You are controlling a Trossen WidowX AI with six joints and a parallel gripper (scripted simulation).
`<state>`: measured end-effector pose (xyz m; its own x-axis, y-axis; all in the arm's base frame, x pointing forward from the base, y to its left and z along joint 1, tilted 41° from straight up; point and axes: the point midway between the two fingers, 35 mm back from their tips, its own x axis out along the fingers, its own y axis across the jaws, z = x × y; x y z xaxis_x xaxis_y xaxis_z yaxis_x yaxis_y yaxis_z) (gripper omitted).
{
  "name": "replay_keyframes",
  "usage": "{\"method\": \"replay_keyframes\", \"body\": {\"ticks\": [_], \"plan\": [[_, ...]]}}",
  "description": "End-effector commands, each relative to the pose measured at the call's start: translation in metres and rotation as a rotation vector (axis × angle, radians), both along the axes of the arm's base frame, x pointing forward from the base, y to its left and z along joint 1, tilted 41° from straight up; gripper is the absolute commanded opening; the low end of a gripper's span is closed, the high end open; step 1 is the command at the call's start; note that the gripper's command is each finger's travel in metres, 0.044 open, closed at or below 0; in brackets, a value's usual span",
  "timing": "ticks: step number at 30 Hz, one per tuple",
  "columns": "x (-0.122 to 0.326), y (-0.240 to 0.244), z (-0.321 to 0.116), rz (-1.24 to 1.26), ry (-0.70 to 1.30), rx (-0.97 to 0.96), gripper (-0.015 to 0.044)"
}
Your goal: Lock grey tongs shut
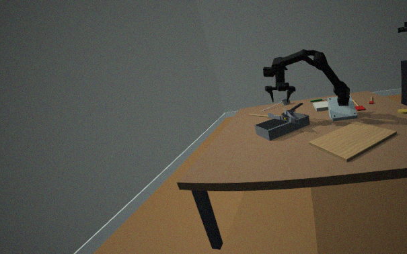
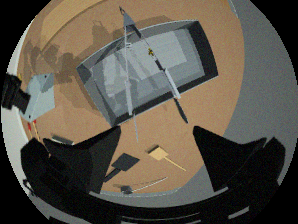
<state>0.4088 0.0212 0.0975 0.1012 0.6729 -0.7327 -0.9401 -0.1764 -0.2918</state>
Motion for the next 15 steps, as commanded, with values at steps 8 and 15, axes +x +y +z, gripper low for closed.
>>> {"method": "replay_keyframes", "body": {"ticks": [8,15], "plan": [[-0.032,0.061,0.030,0.333,-0.070,-0.043,0.0440],[-0.032,0.067,0.036,0.333,-0.070,-0.043,0.0440]]}}
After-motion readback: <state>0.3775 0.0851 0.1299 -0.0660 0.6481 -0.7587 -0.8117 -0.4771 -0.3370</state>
